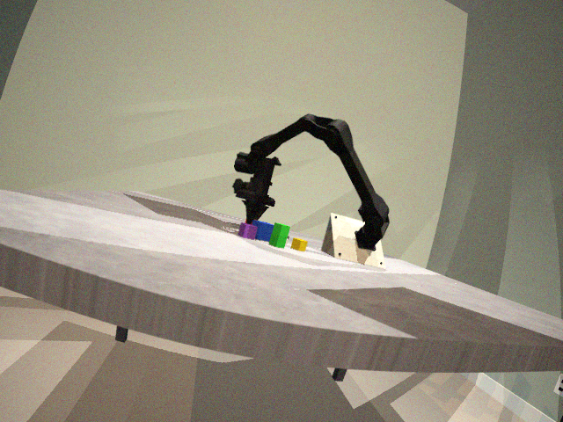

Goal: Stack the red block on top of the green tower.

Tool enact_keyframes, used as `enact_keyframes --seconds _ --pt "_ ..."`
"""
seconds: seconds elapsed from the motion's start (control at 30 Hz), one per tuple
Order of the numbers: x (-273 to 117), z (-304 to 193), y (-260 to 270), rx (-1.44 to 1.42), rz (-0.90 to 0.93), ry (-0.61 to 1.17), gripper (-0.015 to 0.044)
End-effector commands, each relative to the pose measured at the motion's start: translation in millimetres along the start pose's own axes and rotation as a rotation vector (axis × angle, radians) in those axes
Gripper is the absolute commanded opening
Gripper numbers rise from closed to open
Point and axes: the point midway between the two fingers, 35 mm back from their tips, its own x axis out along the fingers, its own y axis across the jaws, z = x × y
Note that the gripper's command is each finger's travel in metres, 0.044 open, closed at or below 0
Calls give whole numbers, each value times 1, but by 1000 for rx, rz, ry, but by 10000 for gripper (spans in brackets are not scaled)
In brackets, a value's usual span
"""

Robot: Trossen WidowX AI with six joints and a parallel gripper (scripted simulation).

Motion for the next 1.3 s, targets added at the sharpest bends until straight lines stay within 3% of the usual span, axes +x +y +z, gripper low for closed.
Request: enact_keyframes --seconds 0.0,0.63,0.97,1.27 --pt "-22 3 0 -10 -6 -11 0" --pt "-105 2 0 -9 -9 -11 0" --pt "-107 2 1 -9 -9 -11 0" --pt "-112 -20 45 -6 -13 -14 0"
